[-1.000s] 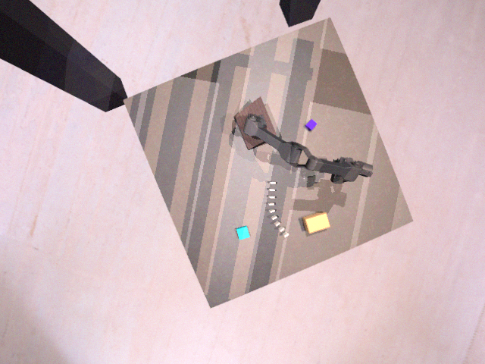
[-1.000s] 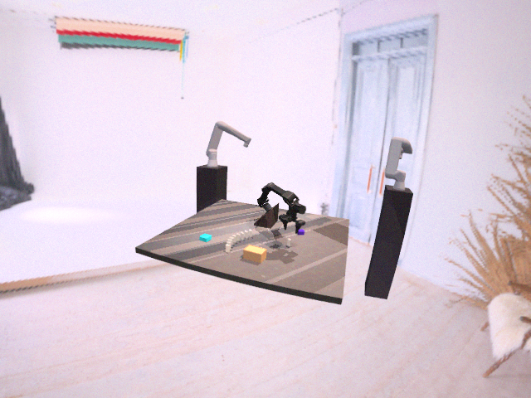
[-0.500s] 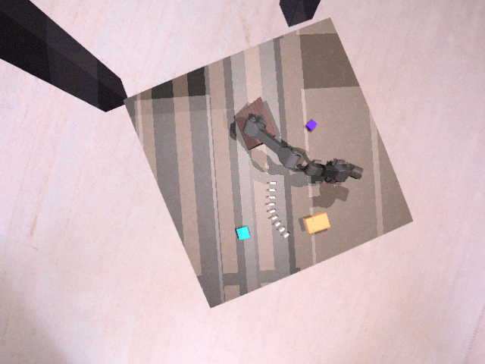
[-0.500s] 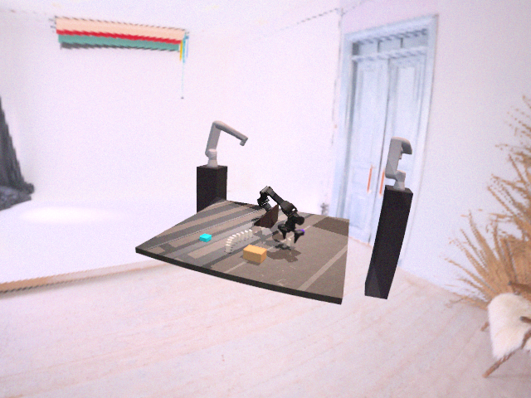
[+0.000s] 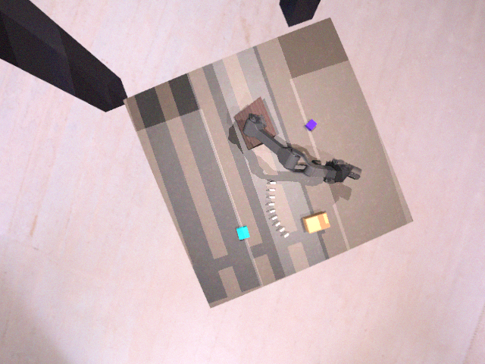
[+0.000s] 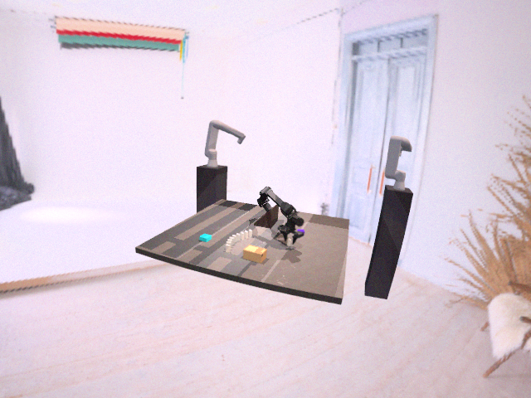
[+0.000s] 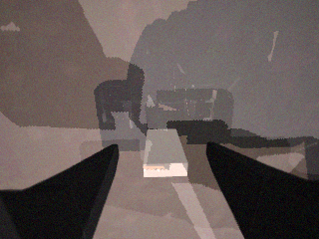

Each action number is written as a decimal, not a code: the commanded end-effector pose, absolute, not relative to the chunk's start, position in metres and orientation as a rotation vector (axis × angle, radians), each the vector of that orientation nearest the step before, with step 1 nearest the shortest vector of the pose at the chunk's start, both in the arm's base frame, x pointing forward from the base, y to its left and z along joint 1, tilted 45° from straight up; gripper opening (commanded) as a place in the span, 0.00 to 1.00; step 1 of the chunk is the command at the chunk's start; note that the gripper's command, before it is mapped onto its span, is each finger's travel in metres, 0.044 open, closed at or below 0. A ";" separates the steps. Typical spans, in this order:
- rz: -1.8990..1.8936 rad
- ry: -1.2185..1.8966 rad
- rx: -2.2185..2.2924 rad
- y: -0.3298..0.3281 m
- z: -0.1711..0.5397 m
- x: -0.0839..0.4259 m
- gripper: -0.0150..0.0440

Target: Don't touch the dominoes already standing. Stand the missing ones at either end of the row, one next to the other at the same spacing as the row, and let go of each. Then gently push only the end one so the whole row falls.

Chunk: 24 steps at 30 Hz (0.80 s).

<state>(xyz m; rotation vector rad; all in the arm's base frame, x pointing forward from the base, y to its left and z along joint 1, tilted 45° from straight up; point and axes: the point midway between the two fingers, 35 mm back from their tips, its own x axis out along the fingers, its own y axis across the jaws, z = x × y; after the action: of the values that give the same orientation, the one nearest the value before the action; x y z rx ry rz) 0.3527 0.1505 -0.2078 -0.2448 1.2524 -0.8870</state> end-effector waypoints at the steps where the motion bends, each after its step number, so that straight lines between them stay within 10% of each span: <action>1: -0.884 1.253 -0.252 0.150 -0.208 0.353 0.64; 6: -0.884 1.253 -0.252 0.150 -0.208 0.353 0.44; 24: -0.898 1.243 -0.207 0.226 -0.133 0.349 0.44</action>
<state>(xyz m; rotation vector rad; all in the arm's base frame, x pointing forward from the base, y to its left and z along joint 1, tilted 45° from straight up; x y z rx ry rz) 0.3520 0.1933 -0.1642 -0.2372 1.2586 -0.9115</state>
